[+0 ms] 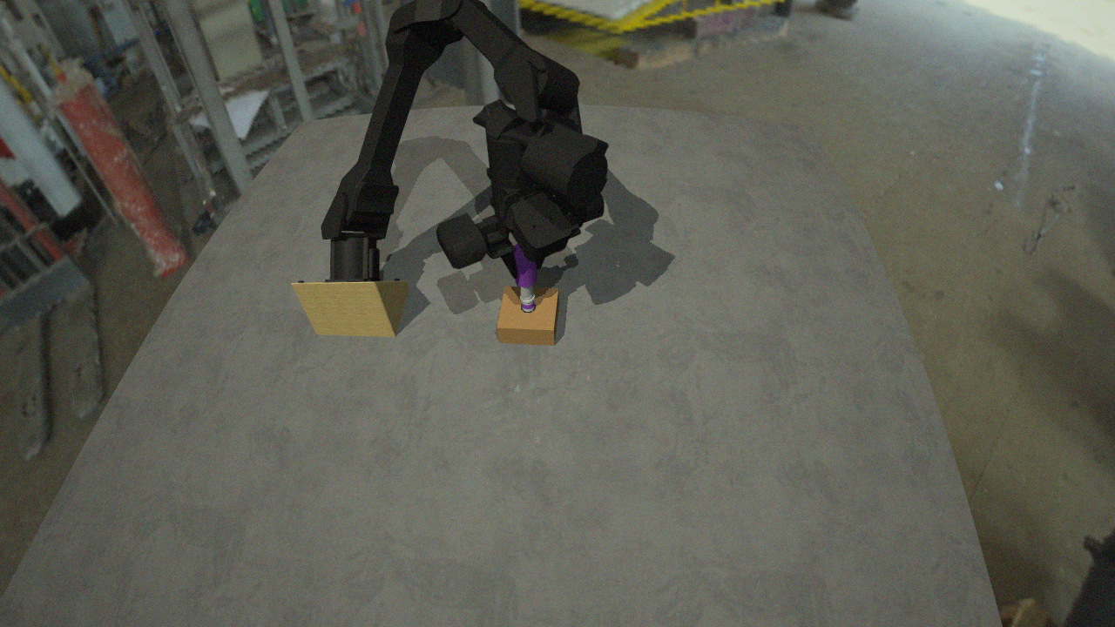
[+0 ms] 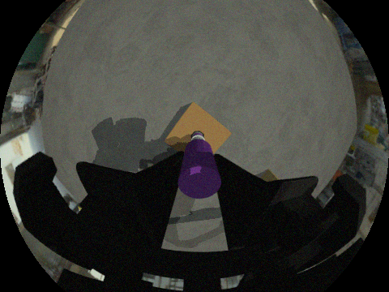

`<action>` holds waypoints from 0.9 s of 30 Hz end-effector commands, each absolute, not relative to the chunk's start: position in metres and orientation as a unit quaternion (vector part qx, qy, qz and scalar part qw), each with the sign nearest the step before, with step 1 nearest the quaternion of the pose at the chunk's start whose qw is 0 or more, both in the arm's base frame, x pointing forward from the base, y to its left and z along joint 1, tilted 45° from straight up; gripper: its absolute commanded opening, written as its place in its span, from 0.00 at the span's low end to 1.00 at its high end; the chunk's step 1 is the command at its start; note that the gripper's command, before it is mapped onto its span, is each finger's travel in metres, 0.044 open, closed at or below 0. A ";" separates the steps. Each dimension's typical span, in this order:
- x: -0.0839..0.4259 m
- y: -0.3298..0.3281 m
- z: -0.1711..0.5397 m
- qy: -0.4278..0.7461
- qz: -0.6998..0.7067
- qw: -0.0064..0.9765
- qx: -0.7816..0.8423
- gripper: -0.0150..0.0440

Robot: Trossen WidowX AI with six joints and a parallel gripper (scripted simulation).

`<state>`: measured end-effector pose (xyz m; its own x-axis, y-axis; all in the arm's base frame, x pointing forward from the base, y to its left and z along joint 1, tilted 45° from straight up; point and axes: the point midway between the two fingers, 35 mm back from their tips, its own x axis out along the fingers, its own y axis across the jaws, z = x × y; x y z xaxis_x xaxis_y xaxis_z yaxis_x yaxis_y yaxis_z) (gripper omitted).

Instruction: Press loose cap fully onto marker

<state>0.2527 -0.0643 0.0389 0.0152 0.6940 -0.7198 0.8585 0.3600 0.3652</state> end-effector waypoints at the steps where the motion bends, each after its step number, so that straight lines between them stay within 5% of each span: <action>1: 0.253 -0.058 0.033 0.694 -0.093 0.440 0.562 0.25; 27: 0.252 -0.040 0.016 0.694 -0.092 0.440 0.562 0.25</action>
